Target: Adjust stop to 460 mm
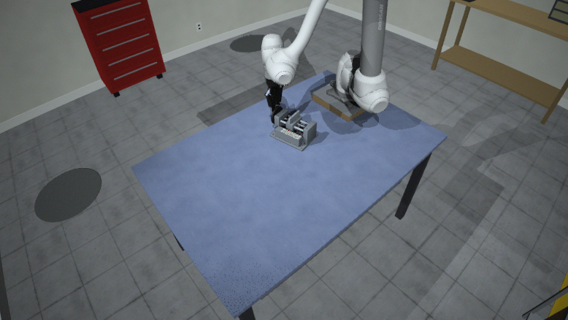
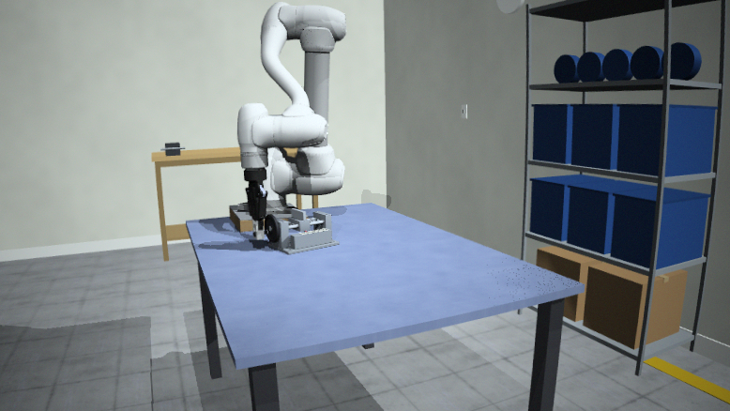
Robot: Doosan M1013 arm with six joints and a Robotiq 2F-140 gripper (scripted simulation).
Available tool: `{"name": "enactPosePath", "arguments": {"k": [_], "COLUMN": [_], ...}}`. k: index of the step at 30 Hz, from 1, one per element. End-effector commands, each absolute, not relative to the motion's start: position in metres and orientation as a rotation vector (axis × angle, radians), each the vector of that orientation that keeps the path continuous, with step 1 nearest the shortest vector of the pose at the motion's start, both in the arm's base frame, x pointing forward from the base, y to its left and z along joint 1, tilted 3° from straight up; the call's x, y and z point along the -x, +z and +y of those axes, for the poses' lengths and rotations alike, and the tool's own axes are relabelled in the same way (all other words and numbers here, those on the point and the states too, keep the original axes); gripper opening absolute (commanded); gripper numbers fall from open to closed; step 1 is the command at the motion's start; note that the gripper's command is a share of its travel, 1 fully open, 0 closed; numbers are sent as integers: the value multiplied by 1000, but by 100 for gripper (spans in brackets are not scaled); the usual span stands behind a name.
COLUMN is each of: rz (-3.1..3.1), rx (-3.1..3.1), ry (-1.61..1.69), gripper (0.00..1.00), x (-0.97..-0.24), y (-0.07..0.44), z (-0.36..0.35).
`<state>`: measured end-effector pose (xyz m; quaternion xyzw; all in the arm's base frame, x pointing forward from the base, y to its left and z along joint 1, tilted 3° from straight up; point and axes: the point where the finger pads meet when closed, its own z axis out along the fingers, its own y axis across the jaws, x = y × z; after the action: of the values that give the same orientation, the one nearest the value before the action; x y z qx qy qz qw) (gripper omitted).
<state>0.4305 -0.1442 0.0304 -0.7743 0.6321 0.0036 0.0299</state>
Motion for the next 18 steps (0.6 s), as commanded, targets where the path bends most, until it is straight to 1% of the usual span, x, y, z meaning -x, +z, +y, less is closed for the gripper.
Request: {"name": "enactPosePath", "arguments": {"k": [1,18], "rz": [1949,1949], "rx": [2387,2387], "ry": [11,11], "gripper": [4,4], "x": [-433,-458], "y": [27,15], "z": [-143,-138]}}
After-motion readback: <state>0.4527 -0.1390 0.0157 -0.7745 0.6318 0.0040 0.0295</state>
